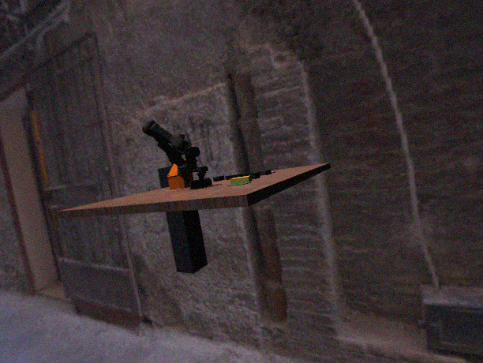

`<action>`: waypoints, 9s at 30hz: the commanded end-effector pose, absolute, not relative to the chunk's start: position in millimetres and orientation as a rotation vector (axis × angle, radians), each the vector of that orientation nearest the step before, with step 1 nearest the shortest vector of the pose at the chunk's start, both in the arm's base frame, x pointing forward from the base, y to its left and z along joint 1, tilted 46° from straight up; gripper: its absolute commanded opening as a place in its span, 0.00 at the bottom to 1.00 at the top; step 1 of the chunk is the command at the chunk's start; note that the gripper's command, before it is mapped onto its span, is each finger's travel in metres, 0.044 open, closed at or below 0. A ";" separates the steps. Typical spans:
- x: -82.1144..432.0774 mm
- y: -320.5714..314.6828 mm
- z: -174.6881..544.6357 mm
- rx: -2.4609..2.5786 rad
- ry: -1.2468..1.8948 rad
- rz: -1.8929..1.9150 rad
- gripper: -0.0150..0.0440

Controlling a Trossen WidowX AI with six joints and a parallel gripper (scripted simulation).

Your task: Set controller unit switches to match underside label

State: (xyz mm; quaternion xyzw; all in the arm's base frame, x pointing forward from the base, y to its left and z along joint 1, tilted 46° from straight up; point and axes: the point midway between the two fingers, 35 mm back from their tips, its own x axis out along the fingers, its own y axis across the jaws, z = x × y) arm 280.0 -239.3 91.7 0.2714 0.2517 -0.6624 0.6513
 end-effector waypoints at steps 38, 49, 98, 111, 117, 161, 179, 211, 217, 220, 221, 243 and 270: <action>263.8 -163.0 94.8 -0.078 1.055 -0.924 0.33; 251.8 -155.0 107.3 -0.705 1.198 -0.444 0.25; 266.4 -176.0 123.8 0.040 0.984 -1.034 0.88; 278.2 -191.4 134.3 0.551 0.622 -1.458 1.00; 278.2 -191.4 134.3 0.551 0.622 -1.458 1.00; 280.2 -229.7 100.5 0.605 0.593 -1.484 1.00; 279.6 -236.5 94.7 0.613 0.586 -1.488 0.81; 279.6 -223.6 101.1 0.614 0.587 -1.488 0.82; 279.7 -219.3 103.2 0.614 0.587 -1.488 0.82; 279.7 -217.0 104.2 0.614 0.587 -1.488 0.82; 279.7 -216.3 104.5 0.614 0.587 -1.488 0.82; 279.8 -199.2 109.9 0.615 0.589 -1.488 0.82; 280.0 -177.5 113.3 0.617 0.590 -1.487 0.82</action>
